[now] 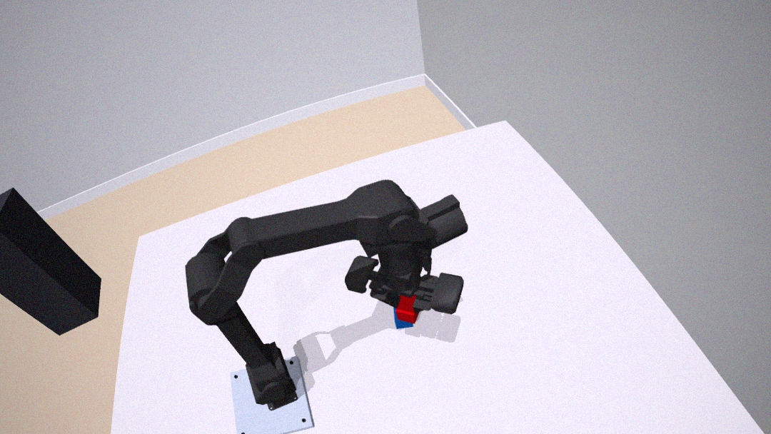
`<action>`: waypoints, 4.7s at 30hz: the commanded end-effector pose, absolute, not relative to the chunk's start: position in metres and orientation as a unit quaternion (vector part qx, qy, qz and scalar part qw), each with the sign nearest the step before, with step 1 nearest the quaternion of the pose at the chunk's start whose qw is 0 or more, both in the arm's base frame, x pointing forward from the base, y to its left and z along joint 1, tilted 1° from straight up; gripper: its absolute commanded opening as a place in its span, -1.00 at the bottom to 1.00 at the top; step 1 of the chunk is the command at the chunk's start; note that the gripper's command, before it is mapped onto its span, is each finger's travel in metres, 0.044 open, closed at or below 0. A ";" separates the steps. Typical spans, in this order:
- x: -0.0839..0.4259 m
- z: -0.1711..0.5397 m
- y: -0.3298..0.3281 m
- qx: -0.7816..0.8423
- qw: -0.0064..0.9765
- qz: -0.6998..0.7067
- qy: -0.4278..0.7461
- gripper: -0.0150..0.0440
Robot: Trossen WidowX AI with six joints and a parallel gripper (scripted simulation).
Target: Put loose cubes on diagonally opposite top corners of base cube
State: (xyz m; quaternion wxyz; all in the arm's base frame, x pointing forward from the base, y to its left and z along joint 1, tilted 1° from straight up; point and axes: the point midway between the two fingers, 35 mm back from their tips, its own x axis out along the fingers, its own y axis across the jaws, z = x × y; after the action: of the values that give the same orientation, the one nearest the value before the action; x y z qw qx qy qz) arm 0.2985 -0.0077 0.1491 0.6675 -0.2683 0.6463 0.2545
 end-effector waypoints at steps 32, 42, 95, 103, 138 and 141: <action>0.281 0.111 0.031 -0.142 0.703 0.133 0.684 -0.14; 0.282 0.110 0.031 -0.142 0.703 0.133 0.684 -0.14; 0.284 0.081 0.031 -0.144 0.703 0.135 0.683 0.04; 0.284 0.083 0.031 -0.144 0.703 0.135 0.683 0.20; 0.283 0.145 0.031 -0.142 0.704 0.135 0.682 0.20; 0.283 0.146 0.031 -0.142 0.704 0.135 0.682 0.20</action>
State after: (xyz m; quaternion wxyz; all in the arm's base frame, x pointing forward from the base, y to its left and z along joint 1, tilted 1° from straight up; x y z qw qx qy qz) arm 0.2826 0.0314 0.1426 0.7038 -0.1429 0.6825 0.1357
